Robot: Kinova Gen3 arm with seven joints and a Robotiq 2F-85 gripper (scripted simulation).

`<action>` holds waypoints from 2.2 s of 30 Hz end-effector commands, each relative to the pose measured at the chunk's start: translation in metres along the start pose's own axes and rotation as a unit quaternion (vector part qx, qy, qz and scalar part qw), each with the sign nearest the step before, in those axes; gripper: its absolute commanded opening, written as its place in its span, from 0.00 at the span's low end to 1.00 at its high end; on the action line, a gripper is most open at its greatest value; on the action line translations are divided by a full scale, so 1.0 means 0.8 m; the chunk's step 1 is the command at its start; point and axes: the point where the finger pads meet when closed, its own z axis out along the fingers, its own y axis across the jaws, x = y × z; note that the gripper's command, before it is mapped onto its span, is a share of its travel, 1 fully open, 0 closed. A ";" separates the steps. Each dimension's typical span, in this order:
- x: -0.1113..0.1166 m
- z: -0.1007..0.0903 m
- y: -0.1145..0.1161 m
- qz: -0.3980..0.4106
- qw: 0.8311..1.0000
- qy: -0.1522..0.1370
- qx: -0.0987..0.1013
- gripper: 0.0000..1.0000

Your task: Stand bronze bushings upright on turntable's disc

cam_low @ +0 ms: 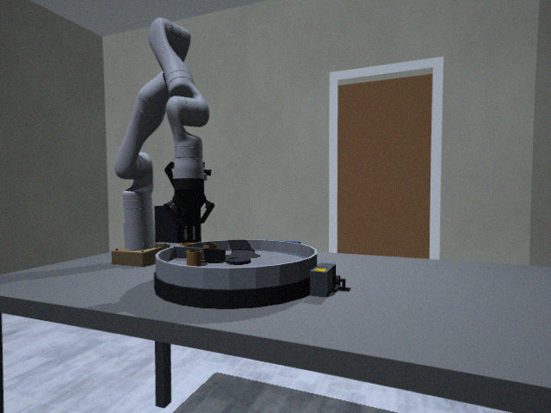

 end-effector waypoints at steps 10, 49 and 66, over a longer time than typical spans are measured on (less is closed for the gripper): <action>0.000 -0.001 0.001 0.000 1.000 -0.001 -0.001 0.14; 0.000 -0.092 0.000 0.000 1.000 -0.001 -0.001 1.00; 0.000 -0.111 0.000 0.000 1.000 -0.001 -0.001 1.00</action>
